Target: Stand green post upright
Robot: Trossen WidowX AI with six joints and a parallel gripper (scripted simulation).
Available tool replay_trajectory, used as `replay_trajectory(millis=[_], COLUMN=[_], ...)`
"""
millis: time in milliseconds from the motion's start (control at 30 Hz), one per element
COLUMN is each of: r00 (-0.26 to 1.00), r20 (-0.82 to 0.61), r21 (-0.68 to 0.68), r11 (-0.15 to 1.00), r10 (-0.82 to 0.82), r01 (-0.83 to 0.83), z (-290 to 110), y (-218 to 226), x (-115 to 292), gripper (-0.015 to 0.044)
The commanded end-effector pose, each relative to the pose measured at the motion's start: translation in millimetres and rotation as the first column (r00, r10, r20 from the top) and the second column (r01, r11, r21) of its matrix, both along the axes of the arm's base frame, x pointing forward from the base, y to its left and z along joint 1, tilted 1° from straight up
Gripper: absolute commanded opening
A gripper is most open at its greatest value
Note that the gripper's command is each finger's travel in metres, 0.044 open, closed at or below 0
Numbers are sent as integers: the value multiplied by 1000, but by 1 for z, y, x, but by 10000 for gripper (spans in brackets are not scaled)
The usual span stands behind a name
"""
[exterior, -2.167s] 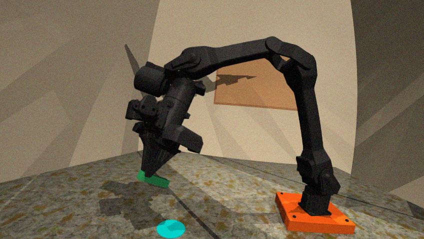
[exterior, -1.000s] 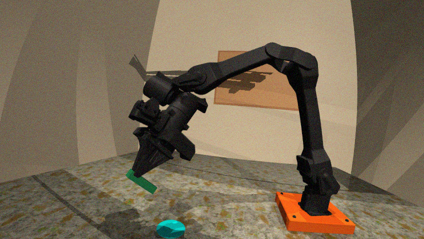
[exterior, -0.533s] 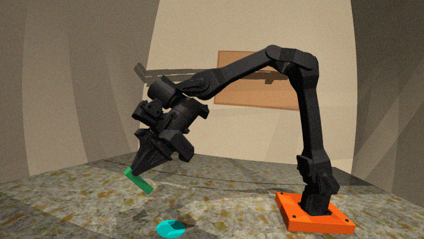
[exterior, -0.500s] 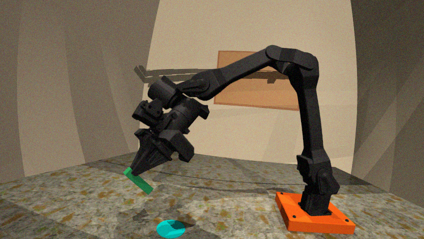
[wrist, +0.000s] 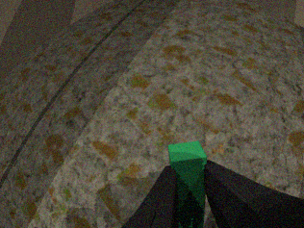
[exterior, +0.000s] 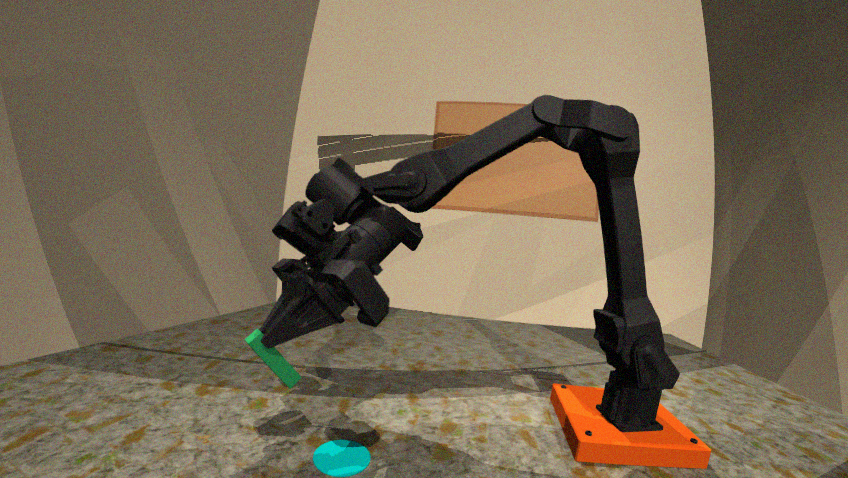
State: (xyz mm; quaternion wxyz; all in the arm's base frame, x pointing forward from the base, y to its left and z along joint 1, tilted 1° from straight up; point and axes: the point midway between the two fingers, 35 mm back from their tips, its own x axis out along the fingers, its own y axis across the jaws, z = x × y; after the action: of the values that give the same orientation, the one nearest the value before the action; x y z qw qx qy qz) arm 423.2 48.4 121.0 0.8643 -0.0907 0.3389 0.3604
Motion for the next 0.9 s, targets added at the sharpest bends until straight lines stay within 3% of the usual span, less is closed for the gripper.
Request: replay_trajectory(millis=[0,867], r00=[1000,993], r20=[6,116], r21=[24,141], r11=[1000,990], r10=[-1,-2], r01=[1,-14], z=[-2,2], y=[0,-7], x=[-2,-7], gripper=[23,23])
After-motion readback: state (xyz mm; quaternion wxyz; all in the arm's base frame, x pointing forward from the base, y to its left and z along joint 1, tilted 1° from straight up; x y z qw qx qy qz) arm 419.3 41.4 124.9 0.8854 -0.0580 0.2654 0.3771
